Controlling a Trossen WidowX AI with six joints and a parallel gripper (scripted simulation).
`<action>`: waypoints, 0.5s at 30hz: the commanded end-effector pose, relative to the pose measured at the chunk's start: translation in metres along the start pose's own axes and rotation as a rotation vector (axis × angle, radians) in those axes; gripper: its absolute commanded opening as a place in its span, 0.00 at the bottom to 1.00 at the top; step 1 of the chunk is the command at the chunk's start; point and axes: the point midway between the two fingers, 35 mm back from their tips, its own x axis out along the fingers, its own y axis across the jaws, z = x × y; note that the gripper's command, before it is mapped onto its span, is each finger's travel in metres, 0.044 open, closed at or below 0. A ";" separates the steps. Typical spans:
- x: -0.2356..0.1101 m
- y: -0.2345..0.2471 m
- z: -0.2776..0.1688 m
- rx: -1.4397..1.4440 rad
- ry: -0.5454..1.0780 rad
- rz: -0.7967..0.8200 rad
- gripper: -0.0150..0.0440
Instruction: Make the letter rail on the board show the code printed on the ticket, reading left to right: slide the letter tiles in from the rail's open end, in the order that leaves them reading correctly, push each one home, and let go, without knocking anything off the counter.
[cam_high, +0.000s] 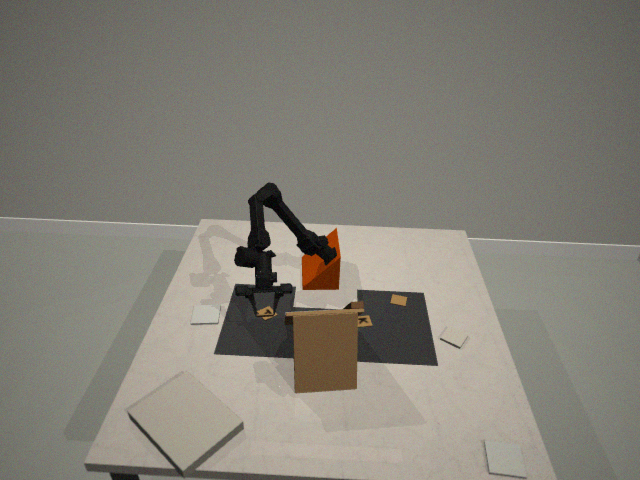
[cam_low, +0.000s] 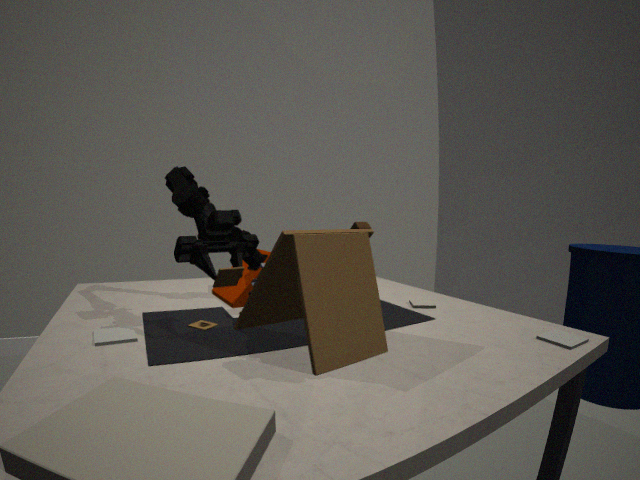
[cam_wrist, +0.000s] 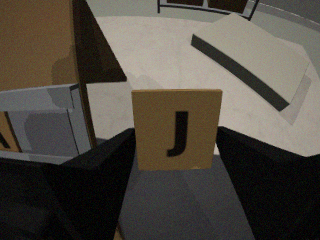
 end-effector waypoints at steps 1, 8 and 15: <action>0.000 0.002 0.000 0.006 0.000 -0.003 0.25; 0.000 0.005 0.000 0.006 0.000 -0.002 0.25; 0.000 0.009 0.000 0.006 0.000 -0.002 0.25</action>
